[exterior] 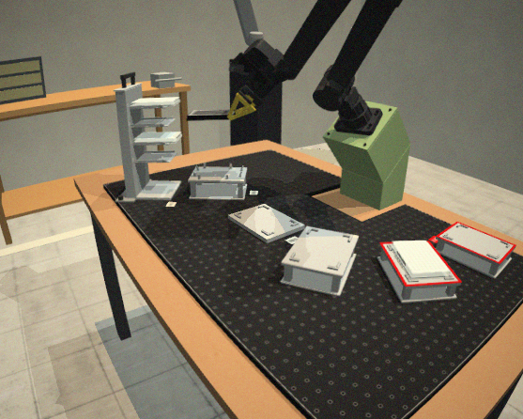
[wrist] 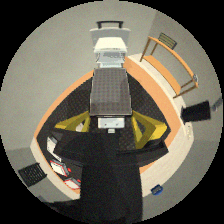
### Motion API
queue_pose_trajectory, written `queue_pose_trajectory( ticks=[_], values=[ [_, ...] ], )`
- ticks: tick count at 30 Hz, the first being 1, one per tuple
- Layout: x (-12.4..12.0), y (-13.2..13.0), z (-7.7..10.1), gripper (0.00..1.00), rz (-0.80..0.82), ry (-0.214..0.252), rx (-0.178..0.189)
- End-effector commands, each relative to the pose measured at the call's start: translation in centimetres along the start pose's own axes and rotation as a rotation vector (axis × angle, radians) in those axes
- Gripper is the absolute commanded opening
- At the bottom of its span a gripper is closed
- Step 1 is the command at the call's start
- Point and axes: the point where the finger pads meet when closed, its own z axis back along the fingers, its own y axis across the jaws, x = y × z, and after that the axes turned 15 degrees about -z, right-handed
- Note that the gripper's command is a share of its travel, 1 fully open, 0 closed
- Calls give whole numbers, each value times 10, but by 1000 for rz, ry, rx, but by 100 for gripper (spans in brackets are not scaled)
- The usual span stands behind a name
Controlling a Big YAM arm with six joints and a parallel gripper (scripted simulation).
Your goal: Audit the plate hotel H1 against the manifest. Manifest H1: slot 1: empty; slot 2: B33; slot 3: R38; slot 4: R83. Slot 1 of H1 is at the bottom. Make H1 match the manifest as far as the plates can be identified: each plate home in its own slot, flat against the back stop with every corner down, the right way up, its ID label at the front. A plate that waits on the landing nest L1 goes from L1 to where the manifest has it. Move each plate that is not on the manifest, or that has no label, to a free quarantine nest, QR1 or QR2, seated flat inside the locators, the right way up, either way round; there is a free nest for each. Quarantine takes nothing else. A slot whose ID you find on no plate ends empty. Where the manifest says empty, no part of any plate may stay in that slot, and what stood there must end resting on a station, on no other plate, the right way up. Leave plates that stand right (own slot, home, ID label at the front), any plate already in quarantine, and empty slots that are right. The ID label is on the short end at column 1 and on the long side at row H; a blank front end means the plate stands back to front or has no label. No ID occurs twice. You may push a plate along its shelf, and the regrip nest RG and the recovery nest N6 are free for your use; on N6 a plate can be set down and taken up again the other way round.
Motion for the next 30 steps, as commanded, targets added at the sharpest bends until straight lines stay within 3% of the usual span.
queue_pose_trajectory(
  ticks=[1, 30],
  values=[
    [34, 6, 0, 86, 57, -42, 5],
    [30, 10, -6, 86, 54, -37, 22]
  ],
)
